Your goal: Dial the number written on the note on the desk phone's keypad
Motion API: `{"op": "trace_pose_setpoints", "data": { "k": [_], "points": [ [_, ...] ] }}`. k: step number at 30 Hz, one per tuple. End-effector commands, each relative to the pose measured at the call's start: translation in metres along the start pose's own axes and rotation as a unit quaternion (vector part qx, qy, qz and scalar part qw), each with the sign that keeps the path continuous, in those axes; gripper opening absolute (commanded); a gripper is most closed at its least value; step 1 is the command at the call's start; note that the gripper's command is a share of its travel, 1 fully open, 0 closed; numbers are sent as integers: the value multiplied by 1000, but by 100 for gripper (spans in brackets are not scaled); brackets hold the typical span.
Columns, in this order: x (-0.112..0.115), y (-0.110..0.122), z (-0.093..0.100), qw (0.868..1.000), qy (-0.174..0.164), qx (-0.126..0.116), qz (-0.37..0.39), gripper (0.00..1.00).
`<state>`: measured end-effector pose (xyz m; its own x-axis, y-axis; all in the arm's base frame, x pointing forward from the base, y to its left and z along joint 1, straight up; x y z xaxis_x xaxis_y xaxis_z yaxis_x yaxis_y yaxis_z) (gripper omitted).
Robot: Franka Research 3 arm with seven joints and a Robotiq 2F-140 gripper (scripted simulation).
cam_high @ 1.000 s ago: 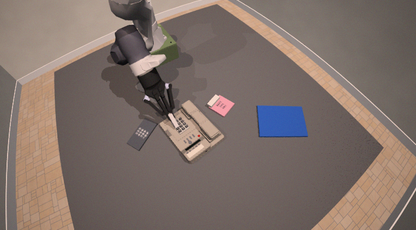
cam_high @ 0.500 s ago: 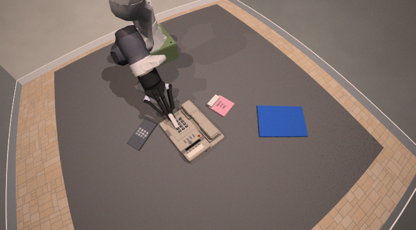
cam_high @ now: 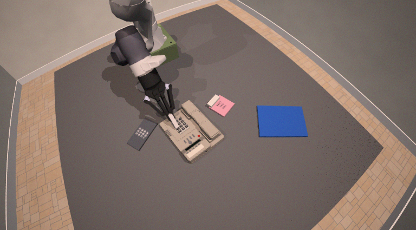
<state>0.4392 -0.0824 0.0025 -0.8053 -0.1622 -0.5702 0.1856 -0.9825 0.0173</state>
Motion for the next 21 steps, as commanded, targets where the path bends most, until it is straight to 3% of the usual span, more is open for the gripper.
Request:
{"op": "trace_pose_setpoints", "data": {
  "k": [1,21],
  "points": [
    [-1,-1,-1,1000,2,0,3,0],
    [-3,-1,2,1000,2,0,3,0]
  ]
}}
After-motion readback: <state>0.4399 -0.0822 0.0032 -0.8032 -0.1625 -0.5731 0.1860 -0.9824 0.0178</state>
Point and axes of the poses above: the point where the finger pads meet when closed, its own z axis back along the fingers, its own y axis across the jaws, x = y × z, the point moved 5 cm from there along z, back along the fingers, and after that the axes turned 2 degrees about z, right-handed, at the moved point
